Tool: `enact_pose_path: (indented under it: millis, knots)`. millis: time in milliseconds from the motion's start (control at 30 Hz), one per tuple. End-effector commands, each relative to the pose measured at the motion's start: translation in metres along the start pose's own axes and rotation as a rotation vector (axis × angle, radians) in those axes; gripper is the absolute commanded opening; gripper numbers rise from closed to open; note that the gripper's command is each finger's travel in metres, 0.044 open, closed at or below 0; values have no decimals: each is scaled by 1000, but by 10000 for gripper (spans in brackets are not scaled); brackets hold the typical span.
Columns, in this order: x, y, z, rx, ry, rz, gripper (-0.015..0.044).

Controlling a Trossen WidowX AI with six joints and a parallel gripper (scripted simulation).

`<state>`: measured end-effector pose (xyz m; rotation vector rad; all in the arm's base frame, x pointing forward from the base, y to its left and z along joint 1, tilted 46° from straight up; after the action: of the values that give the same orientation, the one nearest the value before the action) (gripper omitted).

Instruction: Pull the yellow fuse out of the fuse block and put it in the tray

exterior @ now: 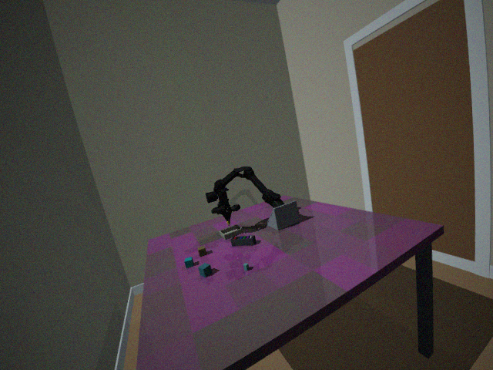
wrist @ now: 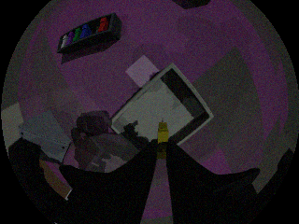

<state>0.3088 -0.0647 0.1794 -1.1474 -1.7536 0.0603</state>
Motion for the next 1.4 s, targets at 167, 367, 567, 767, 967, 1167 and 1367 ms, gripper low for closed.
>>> enact_pose_path:
  millis: [167,367,567,767,967,1167,1367]
  knots:
    - [-14,-1,0,4,0,5,0]
    - [-24,-1,0,4,0,5,0]
    - [-33,-2,1,4,-1,6,0]
    - [-31,-2,-1,-2,-3,6,105]
    - [-31,-2,-1,-2,-3,6,262]
    - [3,-1,1,4,0,5,330]
    - [6,-1,1,4,0,5,330]
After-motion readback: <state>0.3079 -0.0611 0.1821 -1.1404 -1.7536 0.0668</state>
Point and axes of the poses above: the point midway between the two fingers, 35 mm back from their tips, its own x axis back along the fingers, its own z axis across the jaws, y = z × x, the point moved 5 cm from there along x, back along the fingers, and after that the axes turned 2 degrees about x, right-handed, at the moved point
